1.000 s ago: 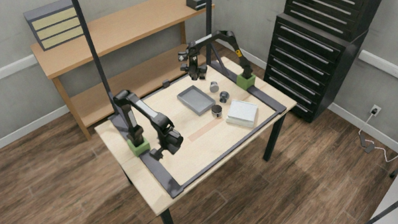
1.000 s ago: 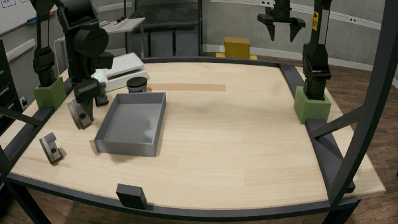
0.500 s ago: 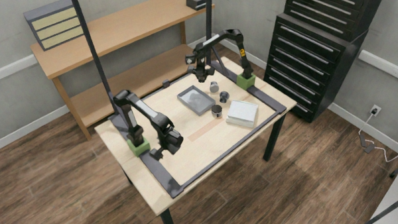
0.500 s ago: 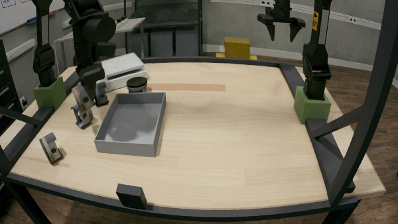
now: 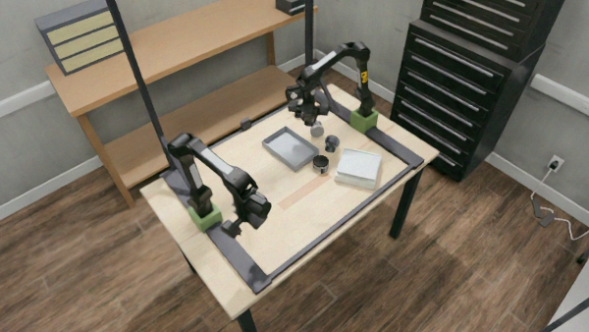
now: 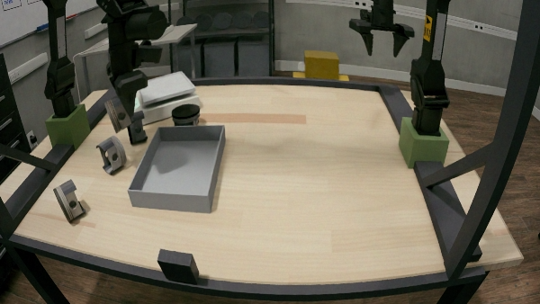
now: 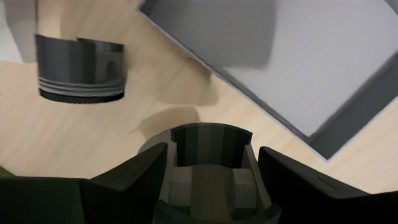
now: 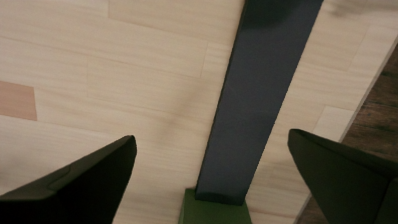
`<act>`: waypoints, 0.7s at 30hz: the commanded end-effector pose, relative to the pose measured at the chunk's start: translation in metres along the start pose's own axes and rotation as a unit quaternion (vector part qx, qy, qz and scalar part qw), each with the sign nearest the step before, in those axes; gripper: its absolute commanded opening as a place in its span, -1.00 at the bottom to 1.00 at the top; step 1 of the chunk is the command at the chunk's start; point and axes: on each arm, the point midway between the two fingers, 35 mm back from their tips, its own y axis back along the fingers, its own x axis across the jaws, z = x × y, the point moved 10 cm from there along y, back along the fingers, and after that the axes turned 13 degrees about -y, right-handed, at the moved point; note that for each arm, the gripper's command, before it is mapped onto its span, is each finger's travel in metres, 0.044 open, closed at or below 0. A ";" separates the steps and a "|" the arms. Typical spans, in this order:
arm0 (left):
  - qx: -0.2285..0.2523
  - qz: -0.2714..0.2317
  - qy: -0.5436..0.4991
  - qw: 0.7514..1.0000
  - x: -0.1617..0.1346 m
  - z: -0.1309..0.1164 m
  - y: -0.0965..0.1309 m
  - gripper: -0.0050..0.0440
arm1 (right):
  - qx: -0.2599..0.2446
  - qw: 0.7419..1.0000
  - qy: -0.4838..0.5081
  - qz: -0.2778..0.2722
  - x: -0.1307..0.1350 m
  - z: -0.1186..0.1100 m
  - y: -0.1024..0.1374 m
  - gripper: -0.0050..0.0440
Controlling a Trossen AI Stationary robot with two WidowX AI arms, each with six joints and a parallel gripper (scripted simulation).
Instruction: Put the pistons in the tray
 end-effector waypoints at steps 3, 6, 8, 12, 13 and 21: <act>-0.014 -0.014 -0.001 1.000 0.028 0.005 0.014 -0.15 | -0.016 1.000 0.003 0.005 0.001 0.002 0.008 0.84; -0.014 -0.014 -0.001 1.000 0.038 0.007 0.015 -0.15 | -0.016 1.000 0.003 0.005 0.001 0.002 0.008 0.84; -0.014 -0.014 -0.001 1.000 0.047 0.009 0.016 -0.15 | -0.016 1.000 0.003 0.005 0.001 0.002 0.008 0.84; -0.015 -0.012 -0.001 1.000 0.067 0.013 0.018 -0.15 | -0.016 1.000 0.003 0.005 0.001 0.002 0.008 0.84; -0.015 -0.012 -0.001 1.000 0.072 0.014 0.018 -0.15 | -0.016 1.000 0.003 0.005 0.001 0.002 0.008 0.84; -0.015 -0.012 -0.001 1.000 0.101 0.020 0.021 -0.15 | -0.016 1.000 0.003 0.005 0.001 0.002 0.008 0.84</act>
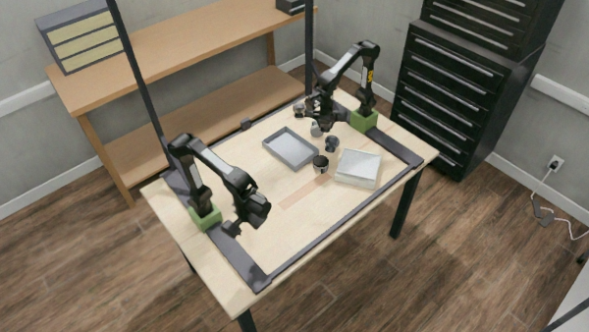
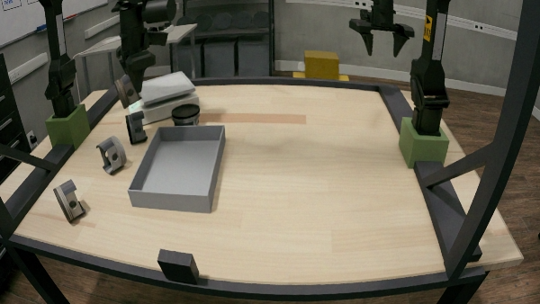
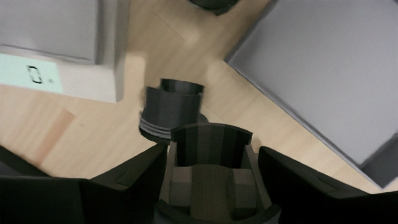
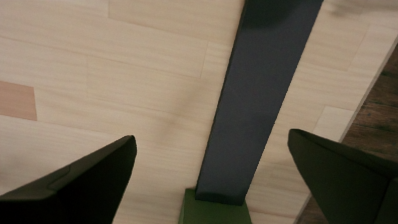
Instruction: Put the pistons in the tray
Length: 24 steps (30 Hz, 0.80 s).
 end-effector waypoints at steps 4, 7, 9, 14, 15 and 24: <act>-0.014 -0.010 -0.006 1.000 0.028 0.004 0.012 -0.15 | -0.016 1.000 0.003 0.005 0.001 0.002 0.008 0.84; -0.020 -0.009 -0.006 1.000 0.042 0.009 0.016 -0.15 | -0.016 1.000 0.003 0.005 0.001 0.002 0.008 0.84; -0.022 -0.010 -0.006 1.000 0.051 0.012 0.019 -0.15 | -0.016 1.000 0.003 0.005 0.001 0.002 0.008 0.84; -0.026 -0.009 -0.006 1.000 0.075 0.018 0.023 -0.15 | -0.016 1.000 0.003 0.005 0.001 0.002 0.008 0.84; -0.024 -0.009 -0.006 1.000 0.080 0.019 0.023 -0.15 | -0.016 1.000 0.003 0.005 0.001 0.002 0.008 0.84; -0.015 -0.005 -0.006 1.000 0.114 0.028 0.023 -0.15 | -0.016 1.000 0.003 0.005 0.001 0.002 0.008 0.84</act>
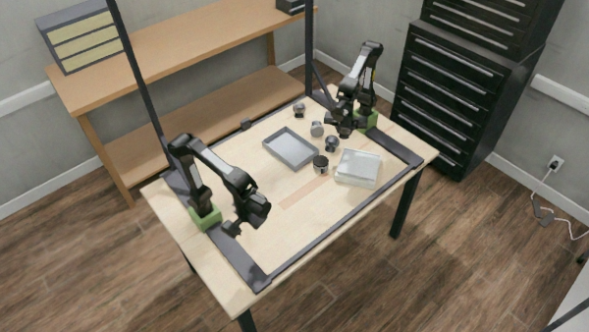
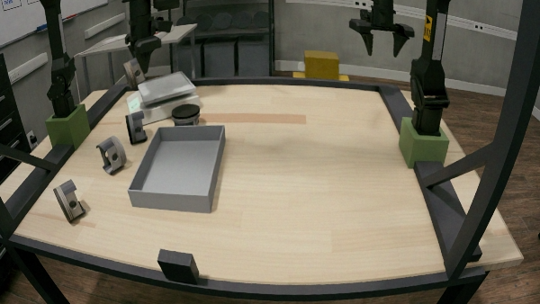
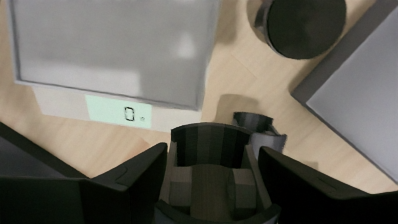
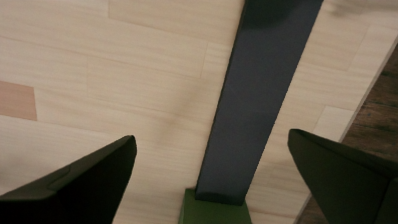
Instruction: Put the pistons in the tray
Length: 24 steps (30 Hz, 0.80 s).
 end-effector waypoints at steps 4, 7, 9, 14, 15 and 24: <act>-0.018 0.000 0.000 1.000 0.036 0.012 0.015 -0.15 | -0.016 1.000 0.003 0.005 0.001 0.002 0.008 0.84; -0.018 0.000 0.000 1.000 0.051 0.015 0.016 -0.15 | -0.016 1.000 0.003 0.005 0.001 0.002 0.008 0.84; -0.018 0.000 0.000 1.000 0.056 0.015 0.017 -0.15 | -0.016 1.000 0.003 0.005 0.001 0.002 0.008 0.84; -0.018 0.000 0.000 1.000 0.075 0.019 0.020 -0.15 | -0.016 1.000 0.003 0.005 0.001 0.002 0.008 0.84; -0.018 0.001 0.000 1.000 0.080 0.020 0.020 -0.15 | -0.016 1.000 0.003 0.005 0.001 0.002 0.008 0.84; -0.018 0.002 -0.067 0.998 0.070 0.048 0.021 -0.15 | -0.016 1.000 0.003 0.005 0.001 0.002 0.008 0.84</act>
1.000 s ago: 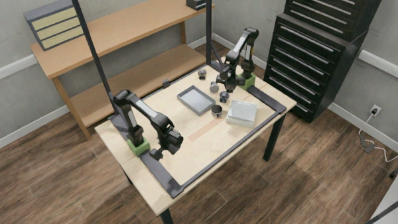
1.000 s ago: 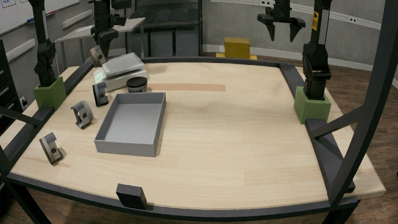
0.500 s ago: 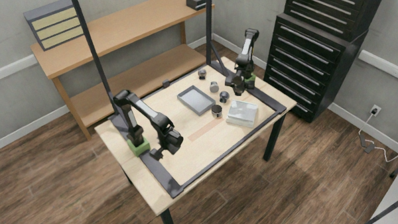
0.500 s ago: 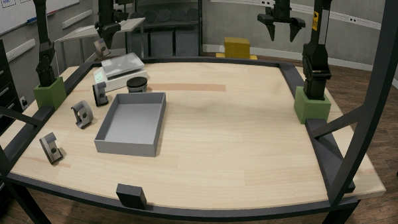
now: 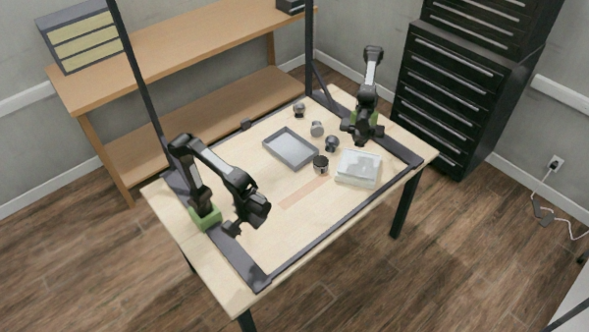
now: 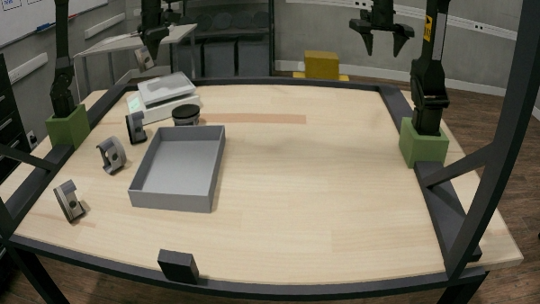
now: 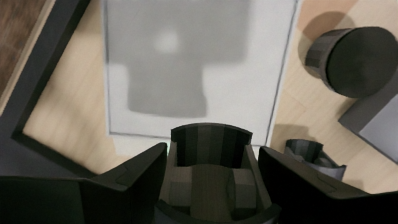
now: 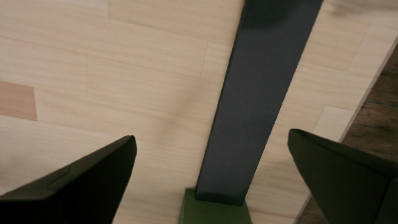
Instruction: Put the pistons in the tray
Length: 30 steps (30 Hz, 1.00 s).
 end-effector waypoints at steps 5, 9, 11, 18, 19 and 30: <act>-0.019 0.005 -0.027 0.999 -0.013 0.031 0.012 -0.15 | -0.016 1.000 0.003 0.005 0.001 0.002 0.008 0.84; -0.019 0.005 -0.027 0.999 -0.022 0.049 0.013 -0.15 | -0.016 1.000 0.003 0.005 0.001 0.002 0.008 0.84; -0.016 0.006 -0.044 0.999 -0.022 0.050 0.012 -0.15 | -0.016 1.000 0.003 0.005 0.001 0.002 0.008 0.84; 0.001 0.007 -0.134 0.991 -0.021 0.053 0.012 -0.15 | -0.016 1.000 0.003 0.005 0.001 0.002 0.008 0.84; 0.001 0.007 -0.134 0.991 -0.021 0.053 0.012 -0.15 | -0.016 1.000 0.003 0.005 0.001 0.002 0.008 0.84; 0.025 0.007 -0.264 0.964 -0.023 0.057 0.012 -0.15 | -0.016 1.000 0.003 0.005 0.001 0.002 0.008 0.84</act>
